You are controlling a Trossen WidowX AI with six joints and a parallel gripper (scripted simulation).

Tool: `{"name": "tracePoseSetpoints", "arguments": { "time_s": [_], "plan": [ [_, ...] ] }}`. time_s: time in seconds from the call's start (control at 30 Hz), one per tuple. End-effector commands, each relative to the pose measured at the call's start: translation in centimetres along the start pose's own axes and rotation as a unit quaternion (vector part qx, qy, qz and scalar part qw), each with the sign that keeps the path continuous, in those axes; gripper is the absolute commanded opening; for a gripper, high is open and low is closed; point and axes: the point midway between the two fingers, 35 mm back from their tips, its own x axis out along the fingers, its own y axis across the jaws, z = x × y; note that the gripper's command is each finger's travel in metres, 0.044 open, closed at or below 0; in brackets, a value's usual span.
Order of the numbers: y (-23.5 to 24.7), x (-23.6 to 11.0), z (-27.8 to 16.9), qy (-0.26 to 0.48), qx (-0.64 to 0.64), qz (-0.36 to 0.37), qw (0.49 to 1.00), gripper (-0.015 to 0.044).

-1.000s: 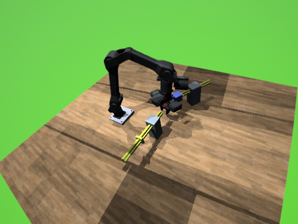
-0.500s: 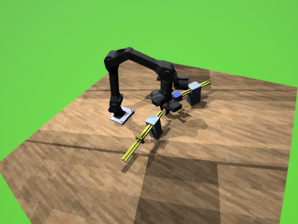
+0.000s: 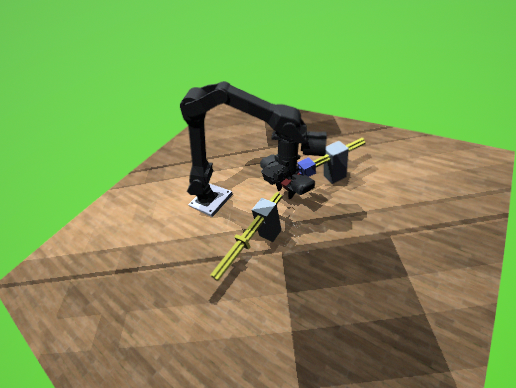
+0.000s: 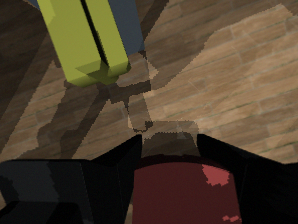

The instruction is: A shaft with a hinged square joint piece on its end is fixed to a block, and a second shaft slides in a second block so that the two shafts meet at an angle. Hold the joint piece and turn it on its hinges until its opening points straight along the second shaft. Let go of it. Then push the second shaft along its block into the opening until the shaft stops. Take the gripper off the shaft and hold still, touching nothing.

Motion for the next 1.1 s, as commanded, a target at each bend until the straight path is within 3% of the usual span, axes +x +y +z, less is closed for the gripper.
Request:
{"name": "tracePoseSetpoints", "arguments": {
  "time_s": [0.0,0.13,0.57,1.07],
  "plan": [
    [0.0,0.0,-0.1,0.001,0.0,0.001,1.0,0.0331],
    [0.0,0.0,-0.1,0.001,0.0,0.001,1.0,0.0436],
    [0.0,0.0,0.0,0.004,0.0,0.0,1.0,0.044],
    [0.0,-2.8,0.9,0.227,0.01,0.006,0.974,0.044]
  ]
}}
